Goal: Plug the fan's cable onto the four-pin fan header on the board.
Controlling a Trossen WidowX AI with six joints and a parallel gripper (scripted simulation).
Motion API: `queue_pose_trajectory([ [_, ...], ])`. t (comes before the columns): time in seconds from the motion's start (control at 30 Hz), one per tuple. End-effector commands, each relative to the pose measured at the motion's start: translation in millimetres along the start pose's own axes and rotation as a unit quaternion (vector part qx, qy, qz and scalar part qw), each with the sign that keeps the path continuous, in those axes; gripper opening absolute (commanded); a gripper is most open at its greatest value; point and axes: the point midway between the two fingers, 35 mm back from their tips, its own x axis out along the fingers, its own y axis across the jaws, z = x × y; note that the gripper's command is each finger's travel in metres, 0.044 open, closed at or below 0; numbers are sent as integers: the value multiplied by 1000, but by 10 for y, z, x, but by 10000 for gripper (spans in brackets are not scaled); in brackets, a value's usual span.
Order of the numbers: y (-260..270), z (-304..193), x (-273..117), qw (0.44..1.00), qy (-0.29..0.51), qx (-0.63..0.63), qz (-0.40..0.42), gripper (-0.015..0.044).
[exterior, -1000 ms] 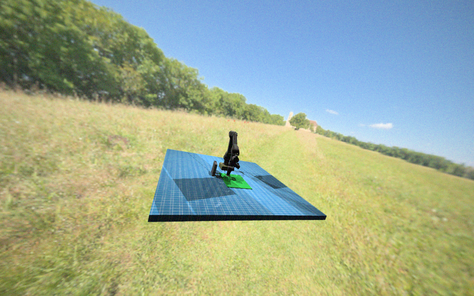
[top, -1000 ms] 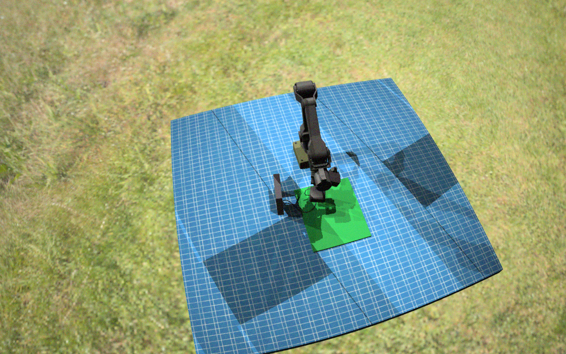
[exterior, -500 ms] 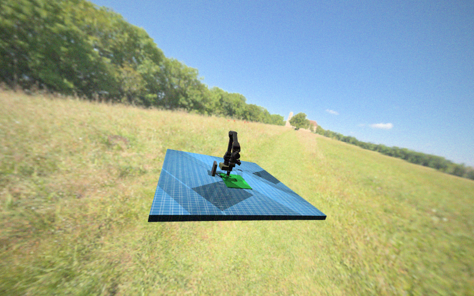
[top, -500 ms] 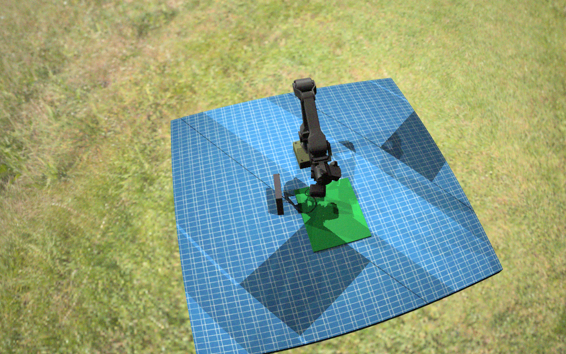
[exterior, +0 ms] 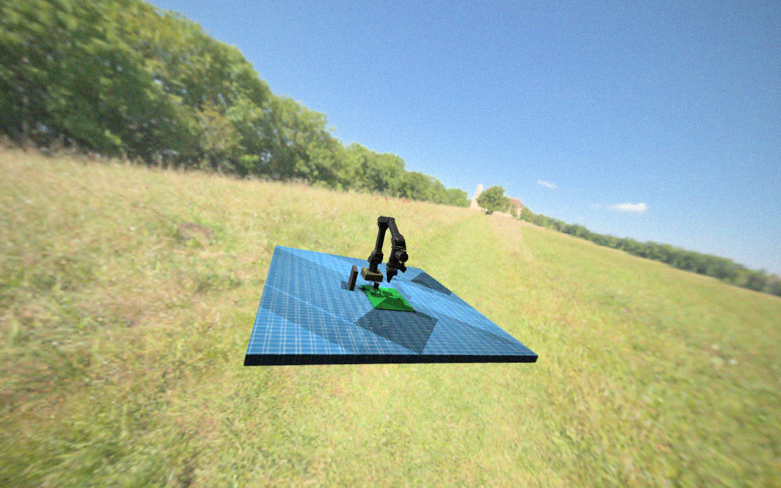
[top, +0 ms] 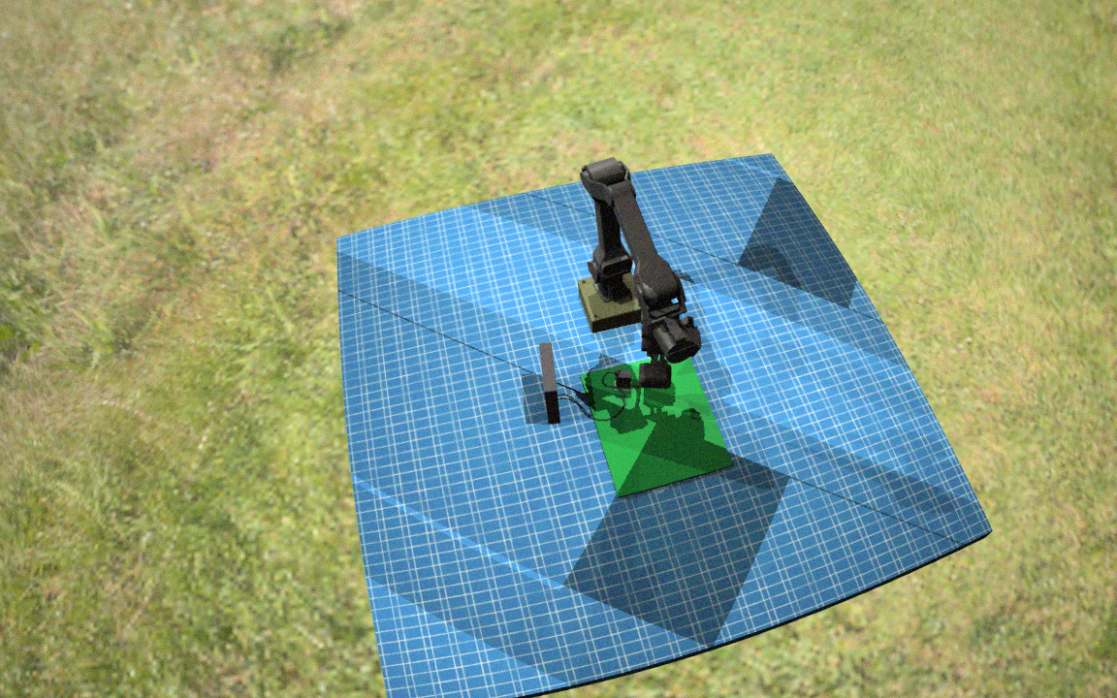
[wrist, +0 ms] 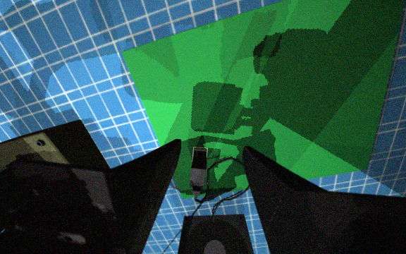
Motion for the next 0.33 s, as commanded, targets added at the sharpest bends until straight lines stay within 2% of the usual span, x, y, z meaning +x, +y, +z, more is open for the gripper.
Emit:
queue_pose_trajectory([
  [0.0,22,571,5,1000,0,-2,0,260],
  [0.3,38,662,8,1000,-1,-2,0,260],
])
